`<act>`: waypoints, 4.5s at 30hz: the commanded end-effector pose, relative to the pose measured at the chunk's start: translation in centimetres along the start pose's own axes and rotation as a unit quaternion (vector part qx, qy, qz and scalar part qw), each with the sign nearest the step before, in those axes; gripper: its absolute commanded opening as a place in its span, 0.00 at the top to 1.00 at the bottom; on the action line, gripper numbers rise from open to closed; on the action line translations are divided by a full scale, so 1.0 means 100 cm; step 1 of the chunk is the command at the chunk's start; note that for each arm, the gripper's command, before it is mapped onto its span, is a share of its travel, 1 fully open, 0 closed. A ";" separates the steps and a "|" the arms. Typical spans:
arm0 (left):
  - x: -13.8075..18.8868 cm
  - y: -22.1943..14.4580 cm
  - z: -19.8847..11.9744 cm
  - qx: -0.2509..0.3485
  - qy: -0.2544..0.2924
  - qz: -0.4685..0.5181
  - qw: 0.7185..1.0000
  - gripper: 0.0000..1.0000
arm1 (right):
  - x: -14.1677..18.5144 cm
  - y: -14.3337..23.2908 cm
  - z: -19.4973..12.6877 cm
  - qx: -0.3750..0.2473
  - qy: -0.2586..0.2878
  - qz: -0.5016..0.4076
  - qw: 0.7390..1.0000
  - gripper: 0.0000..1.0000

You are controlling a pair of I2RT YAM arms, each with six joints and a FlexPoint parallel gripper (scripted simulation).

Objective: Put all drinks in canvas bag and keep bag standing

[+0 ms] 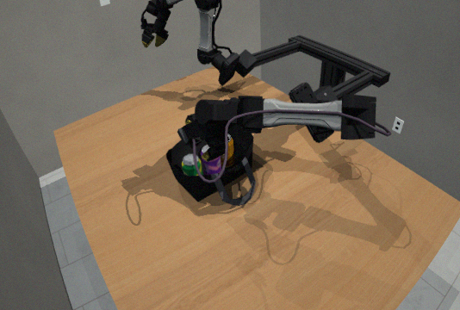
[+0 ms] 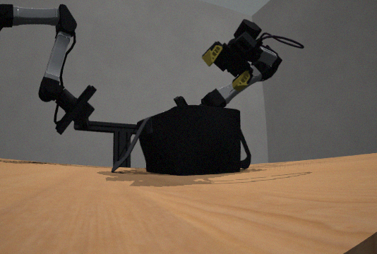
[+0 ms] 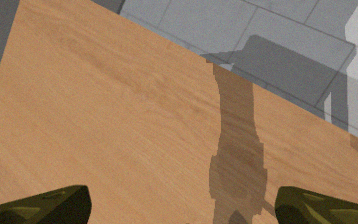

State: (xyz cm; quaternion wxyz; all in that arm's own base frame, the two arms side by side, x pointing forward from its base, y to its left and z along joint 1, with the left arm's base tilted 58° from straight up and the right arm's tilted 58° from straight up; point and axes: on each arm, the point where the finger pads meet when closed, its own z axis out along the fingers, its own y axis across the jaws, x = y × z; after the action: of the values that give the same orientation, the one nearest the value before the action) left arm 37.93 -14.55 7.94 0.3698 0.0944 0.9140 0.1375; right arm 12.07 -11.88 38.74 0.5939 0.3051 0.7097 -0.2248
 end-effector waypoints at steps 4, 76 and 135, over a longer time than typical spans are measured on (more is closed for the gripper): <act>-0.031 -0.009 -0.010 0.030 -0.041 -0.018 0.999 0.14 | -0.025 0.013 -0.009 -0.029 -0.044 -0.020 0.998 0.14; -0.193 0.240 -0.221 0.031 -0.423 -0.151 0.893 0.14 | -0.031 0.268 0.087 -0.393 -0.093 -0.063 0.913 0.14; -0.181 0.234 -0.201 0.036 -0.384 -0.149 0.911 0.14 | -0.036 0.266 0.077 -0.396 -0.093 -0.049 0.912 0.14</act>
State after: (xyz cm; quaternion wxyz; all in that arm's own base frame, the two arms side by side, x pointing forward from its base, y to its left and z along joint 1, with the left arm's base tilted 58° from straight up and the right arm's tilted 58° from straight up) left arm 38.67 -0.75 39.72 0.6974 0.0078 0.7166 -0.0016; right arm 37.57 0.22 39.97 0.7041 -0.0032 0.7100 0.0035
